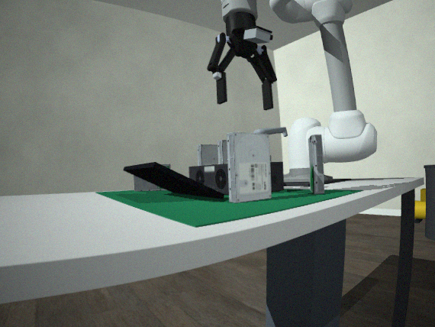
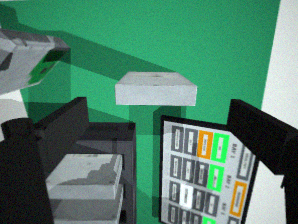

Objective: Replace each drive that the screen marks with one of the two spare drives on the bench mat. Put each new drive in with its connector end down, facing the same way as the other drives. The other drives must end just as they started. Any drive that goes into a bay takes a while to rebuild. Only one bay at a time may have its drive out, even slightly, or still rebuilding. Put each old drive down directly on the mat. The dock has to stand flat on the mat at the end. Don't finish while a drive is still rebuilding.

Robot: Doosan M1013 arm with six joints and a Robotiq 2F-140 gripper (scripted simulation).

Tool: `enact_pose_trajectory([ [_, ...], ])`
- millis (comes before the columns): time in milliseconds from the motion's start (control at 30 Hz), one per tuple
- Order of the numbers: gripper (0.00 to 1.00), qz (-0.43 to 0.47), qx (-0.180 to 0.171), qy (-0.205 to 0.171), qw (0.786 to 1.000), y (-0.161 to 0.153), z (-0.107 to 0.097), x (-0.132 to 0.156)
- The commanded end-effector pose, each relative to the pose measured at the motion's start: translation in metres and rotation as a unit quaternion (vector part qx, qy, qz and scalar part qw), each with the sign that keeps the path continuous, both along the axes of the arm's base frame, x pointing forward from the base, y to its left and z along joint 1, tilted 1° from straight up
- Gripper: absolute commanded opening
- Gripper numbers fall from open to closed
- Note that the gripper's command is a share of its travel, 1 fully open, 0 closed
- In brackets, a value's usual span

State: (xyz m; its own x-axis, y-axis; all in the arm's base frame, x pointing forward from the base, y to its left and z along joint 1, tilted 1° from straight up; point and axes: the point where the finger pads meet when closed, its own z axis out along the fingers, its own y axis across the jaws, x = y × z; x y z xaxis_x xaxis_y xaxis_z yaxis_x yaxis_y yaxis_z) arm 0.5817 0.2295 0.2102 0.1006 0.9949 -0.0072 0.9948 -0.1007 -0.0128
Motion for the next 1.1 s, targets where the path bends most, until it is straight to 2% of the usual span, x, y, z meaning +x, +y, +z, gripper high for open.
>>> enact_pose_trajectory([
  [0,0.89,0.0,0.0,0.0,1.0,0.0002,0.004,0.0003],
  [133,0.89,0.0,0.0,0.0,1.0,0.0002,0.0048,0.0003],
  [167,0.1,0.0,0.0,0.0,1.0,0.0002,0.0048,0.0003],
  [1067,0.1,0.0,0.0,0.0,1.0,0.0002,0.0048,0.0003],
])
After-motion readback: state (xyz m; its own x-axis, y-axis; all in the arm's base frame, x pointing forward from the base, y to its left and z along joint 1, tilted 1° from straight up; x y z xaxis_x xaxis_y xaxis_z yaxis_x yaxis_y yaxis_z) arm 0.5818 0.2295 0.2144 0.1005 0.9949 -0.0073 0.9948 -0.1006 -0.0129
